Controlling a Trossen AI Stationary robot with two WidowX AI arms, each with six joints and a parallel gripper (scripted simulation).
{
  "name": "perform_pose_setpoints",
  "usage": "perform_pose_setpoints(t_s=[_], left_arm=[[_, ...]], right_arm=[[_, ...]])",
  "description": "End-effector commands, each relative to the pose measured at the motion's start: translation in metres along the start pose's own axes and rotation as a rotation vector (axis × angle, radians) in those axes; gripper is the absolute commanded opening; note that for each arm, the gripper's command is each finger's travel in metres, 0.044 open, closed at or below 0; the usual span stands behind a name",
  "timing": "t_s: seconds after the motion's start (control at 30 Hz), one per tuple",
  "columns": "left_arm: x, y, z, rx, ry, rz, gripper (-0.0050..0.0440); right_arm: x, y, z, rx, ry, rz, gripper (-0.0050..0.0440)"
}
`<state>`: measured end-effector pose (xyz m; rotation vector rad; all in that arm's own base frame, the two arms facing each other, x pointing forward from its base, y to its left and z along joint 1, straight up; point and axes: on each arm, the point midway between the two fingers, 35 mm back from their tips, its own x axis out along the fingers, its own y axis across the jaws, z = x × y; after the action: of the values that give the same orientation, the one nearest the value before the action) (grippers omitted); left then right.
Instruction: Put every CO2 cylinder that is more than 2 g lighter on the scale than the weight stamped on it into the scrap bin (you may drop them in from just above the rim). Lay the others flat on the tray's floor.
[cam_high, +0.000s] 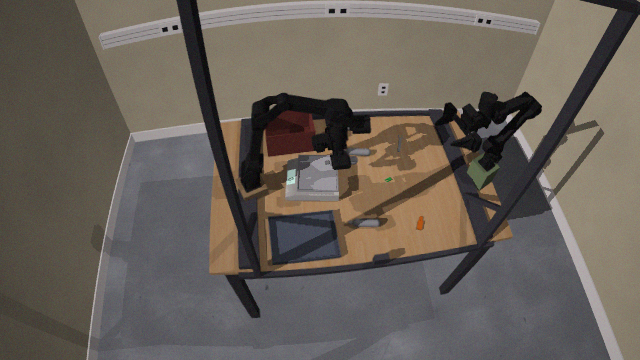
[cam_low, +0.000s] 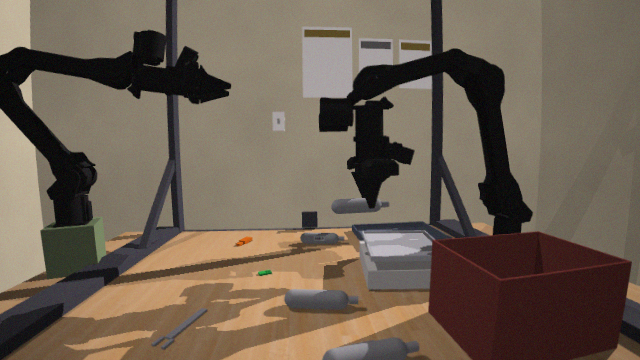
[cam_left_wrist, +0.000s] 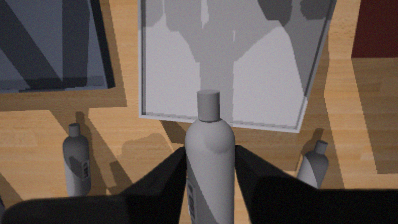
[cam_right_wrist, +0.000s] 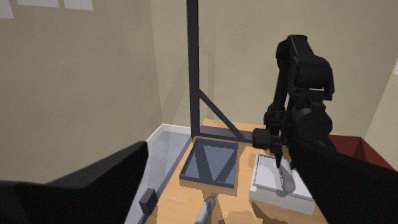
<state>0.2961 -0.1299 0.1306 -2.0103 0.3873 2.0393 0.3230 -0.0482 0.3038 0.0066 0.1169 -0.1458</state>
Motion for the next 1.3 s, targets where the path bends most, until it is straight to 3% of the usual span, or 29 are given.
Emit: perform_pose_setpoints(t_s=[0.0, 0.3, 0.43, 0.7, 0.83, 1.07, 1.13, 1.27], left_arm=[[-0.008, -0.005, 0.017, 0.002, 0.045, 0.000, -0.0050], [0.003, -0.019, 0.071, -0.016, 0.042, -0.015, -0.0050], [0.005, -0.022, 0.083, -0.019, 0.041, -0.029, -0.0050], [0.008, -0.021, 0.085, -0.016, 0.037, -0.031, -0.0050], [0.015, -0.021, 0.085, -0.016, 0.027, -0.030, -0.0050], [0.032, -0.022, 0.085, -0.016, 0.017, -0.030, -0.0050], [0.032, -0.022, 0.085, -0.016, 0.017, -0.030, -0.0050], [0.034, -0.022, 0.085, -0.016, 0.021, -0.030, -0.0050]], right_arm=[[0.008, -0.025, 0.003, 0.001, 0.067, -0.063, 0.0440], [0.004, -0.101, -0.033, 0.076, 0.352, -0.264, 0.0440], [0.000, -0.114, -0.039, 0.098, 0.406, -0.299, 0.0440], [0.002, -0.117, -0.040, 0.101, 0.411, -0.306, 0.0440], [0.021, -0.126, -0.040, 0.105, 0.407, -0.314, 0.0440], [0.078, -0.151, -0.049, 0.113, 0.402, -0.331, 0.0440], [0.078, -0.151, -0.049, 0.113, 0.402, -0.331, 0.0440], [0.103, -0.162, -0.059, 0.114, 0.404, -0.336, 0.0440]])
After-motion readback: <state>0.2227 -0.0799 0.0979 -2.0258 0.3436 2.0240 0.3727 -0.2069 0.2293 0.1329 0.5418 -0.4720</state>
